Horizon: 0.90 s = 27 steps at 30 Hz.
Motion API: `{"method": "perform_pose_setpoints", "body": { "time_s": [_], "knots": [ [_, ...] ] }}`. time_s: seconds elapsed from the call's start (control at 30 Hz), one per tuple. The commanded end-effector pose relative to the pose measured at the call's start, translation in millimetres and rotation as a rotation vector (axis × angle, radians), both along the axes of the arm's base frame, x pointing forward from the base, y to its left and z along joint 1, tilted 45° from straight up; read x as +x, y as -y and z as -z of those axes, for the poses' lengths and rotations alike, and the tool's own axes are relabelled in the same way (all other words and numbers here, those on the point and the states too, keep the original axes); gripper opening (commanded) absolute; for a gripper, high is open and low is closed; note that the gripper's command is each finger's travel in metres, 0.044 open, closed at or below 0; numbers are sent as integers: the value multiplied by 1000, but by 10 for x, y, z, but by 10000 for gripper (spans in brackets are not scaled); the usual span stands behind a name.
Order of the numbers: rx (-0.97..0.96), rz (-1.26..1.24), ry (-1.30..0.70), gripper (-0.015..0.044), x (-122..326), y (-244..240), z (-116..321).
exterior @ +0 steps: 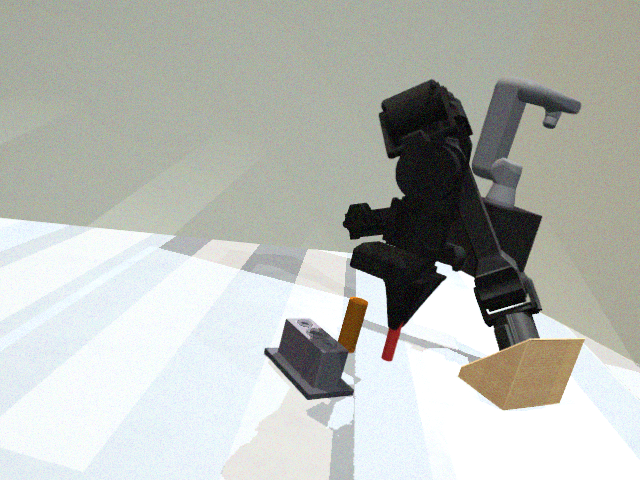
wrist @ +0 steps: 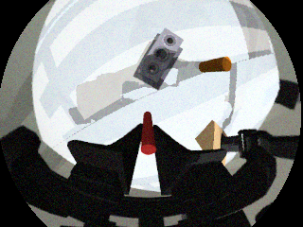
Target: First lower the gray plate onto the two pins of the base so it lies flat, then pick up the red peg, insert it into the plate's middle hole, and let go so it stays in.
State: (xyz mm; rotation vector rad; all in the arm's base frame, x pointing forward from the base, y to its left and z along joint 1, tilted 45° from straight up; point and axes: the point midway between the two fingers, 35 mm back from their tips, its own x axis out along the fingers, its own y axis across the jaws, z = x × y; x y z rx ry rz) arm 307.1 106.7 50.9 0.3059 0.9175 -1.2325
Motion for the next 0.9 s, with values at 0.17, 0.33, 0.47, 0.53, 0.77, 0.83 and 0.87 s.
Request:
{"method": "perform_pose_setpoints", "body": {
  "time_s": [0.17,0.33,0.47,0.53,0.77,0.83,0.87],
  "knots": [
    [-4,-5,3,0,138,171,-184],
    [-7,-4,4,0,198,270,-277],
    [-10,-4,4,0,242,352,-352],
    [-13,-4,4,0,263,394,-392],
    [-23,-5,3,0,327,548,-531],
    [-26,-6,2,0,344,595,-572],
    [-28,-6,2,0,351,619,-593]
  ]
}}
